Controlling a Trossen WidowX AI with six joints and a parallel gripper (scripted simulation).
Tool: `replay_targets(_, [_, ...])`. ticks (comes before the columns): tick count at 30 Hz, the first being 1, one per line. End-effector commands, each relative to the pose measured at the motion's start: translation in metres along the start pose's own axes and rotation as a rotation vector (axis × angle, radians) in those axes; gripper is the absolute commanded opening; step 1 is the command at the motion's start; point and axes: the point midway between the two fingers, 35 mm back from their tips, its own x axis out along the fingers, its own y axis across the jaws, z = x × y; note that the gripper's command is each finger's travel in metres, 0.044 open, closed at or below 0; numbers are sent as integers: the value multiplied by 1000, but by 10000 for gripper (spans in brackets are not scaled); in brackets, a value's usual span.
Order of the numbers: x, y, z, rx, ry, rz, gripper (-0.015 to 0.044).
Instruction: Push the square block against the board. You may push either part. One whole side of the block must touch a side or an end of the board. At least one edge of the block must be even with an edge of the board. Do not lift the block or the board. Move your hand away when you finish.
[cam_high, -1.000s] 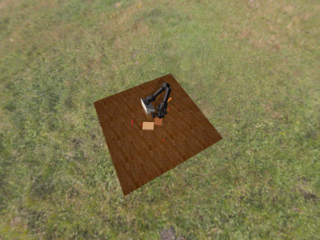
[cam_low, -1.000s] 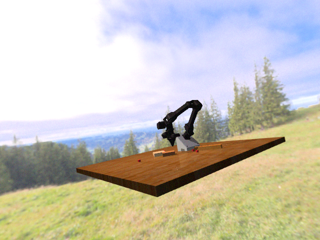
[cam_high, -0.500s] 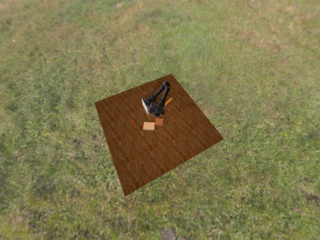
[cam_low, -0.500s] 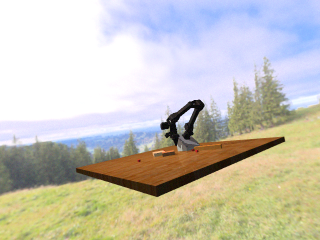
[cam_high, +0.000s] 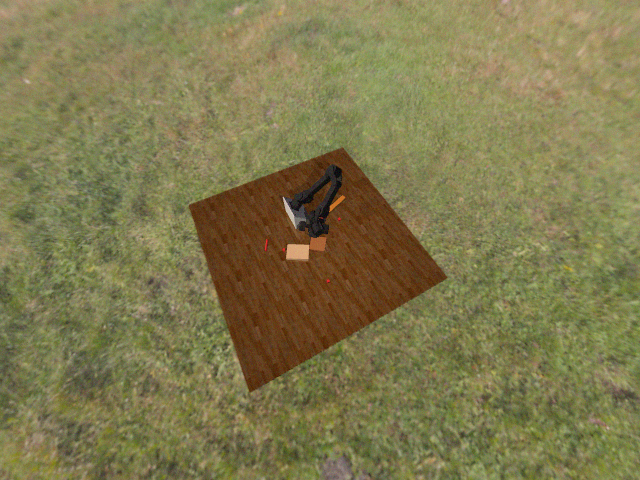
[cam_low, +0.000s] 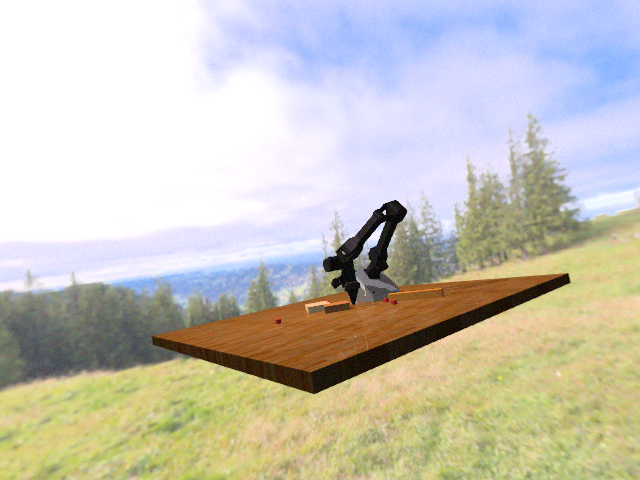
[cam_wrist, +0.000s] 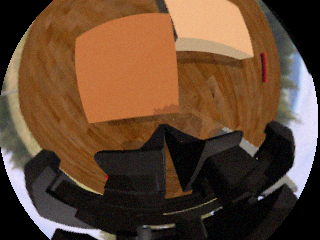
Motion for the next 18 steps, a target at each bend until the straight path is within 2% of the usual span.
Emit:
replay_targets(1, [1, 1, 4, 3, 2, 4, 0])
replay_targets(18, [0, 4, 31, 2, 0, 3, 0])
